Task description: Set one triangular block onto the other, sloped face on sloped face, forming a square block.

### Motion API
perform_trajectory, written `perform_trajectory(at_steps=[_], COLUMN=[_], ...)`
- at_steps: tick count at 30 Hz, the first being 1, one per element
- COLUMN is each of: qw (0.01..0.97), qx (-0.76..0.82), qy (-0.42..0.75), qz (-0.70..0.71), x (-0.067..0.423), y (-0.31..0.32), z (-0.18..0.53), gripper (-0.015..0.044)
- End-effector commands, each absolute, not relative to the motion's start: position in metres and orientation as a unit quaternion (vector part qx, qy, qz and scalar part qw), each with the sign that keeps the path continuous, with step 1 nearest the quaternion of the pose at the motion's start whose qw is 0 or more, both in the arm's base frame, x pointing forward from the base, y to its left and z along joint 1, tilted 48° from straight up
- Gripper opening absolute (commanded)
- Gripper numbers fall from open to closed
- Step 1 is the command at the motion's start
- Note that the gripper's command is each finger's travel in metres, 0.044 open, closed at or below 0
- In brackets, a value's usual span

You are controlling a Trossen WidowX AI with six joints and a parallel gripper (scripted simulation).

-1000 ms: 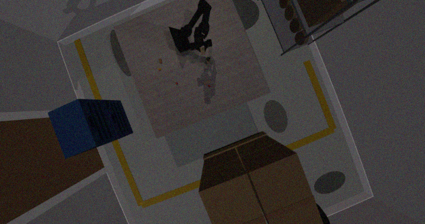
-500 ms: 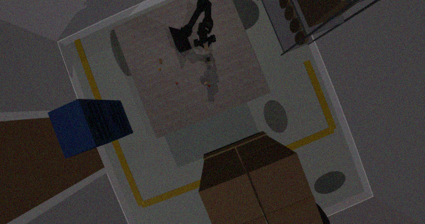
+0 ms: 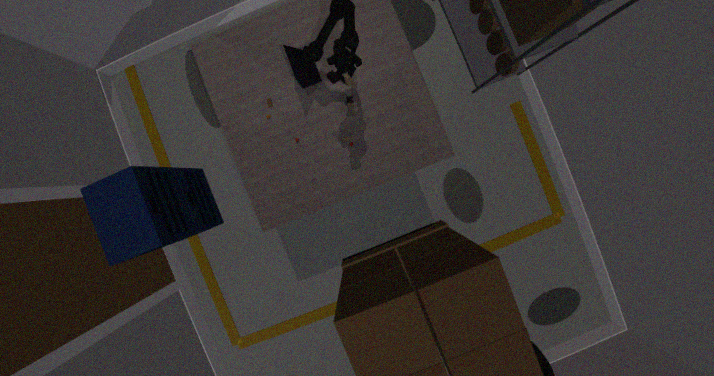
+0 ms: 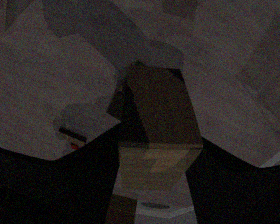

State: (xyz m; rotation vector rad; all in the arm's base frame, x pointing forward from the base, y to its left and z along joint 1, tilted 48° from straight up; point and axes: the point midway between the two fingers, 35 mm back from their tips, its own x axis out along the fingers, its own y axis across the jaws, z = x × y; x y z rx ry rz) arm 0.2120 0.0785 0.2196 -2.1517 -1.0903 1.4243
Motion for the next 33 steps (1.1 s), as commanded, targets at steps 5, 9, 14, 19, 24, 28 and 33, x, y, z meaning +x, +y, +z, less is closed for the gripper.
perform_trajectory(at_steps=[5,9,14,19,24,28,33], qw=[0.054,-0.002,-0.071,-0.139,-0.206,-0.259,-0.323], qx=[-0.775,-0.777,-0.774,-0.765,-0.75,-0.733,-0.708], qy=[-0.448,-0.477,-0.509,-0.538,-0.564,-0.581,-0.599], qz=[0.443,0.412,0.37,0.326,0.279,0.24,0.19], x=[0.213,0.214,0.215,0.215,0.216,0.217,0.217], y=[0.08,0.081,0.082,0.084,0.085,0.086,0.087], z=[0.216,0.215,0.213,0.211,0.209,0.208,0.206], gripper=[0.0,0.0,0.0,0.0,0.0,0.0,0.0])
